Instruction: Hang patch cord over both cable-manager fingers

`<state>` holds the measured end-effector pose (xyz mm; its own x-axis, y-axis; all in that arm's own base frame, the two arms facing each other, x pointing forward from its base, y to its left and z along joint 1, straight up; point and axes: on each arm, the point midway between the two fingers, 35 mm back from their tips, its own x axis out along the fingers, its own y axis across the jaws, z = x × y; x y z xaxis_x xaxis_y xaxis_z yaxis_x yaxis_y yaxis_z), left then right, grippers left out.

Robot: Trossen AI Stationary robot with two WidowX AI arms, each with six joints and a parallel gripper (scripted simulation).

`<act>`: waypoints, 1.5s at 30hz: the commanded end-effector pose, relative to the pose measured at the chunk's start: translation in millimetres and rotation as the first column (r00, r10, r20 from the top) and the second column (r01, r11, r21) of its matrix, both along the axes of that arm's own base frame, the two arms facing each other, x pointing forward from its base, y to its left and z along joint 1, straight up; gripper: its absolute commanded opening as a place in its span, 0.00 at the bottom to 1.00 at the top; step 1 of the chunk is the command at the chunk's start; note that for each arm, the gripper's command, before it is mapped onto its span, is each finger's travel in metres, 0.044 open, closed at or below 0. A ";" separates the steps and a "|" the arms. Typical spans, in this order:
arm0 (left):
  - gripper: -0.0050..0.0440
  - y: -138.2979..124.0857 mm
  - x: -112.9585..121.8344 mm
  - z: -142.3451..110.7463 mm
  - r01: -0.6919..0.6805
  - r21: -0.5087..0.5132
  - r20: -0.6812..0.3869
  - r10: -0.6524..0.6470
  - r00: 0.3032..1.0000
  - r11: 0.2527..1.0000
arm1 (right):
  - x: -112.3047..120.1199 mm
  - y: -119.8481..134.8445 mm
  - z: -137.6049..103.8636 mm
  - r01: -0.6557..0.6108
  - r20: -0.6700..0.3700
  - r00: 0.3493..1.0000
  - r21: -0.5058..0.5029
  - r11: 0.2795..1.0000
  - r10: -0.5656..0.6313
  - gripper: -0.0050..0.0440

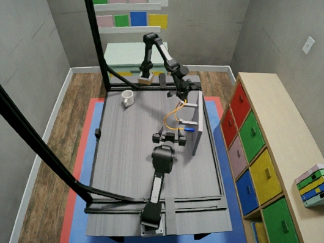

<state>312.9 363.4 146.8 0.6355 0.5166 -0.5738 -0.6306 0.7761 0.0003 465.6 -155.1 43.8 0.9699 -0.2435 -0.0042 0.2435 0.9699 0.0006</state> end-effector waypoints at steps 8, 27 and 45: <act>0.15 1.5 0.7 12.9 0.001 0.024 0.019 -0.001 1.000 1.000 | 6.7 -1.0 15.1 0.000 0.035 0.999 -0.013 1.000 0.000 1.00; 0.15 1.5 0.7 12.9 0.001 0.024 0.019 -0.001 1.000 1.000 | 17.3 -1.3 8.4 0.000 0.024 1.000 -0.006 1.000 0.000 1.00; 0.15 1.5 0.7 12.9 0.001 0.024 0.019 -0.001 1.000 1.000 | 37.2 -1.5 14.2 0.000 0.035 0.999 -0.007 1.000 0.000 1.00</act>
<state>312.9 363.4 146.7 0.6355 0.5165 -0.5739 -0.6306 0.7761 0.0003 493.9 -155.9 44.3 0.9697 -0.2444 -0.0014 0.2444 0.9697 0.0021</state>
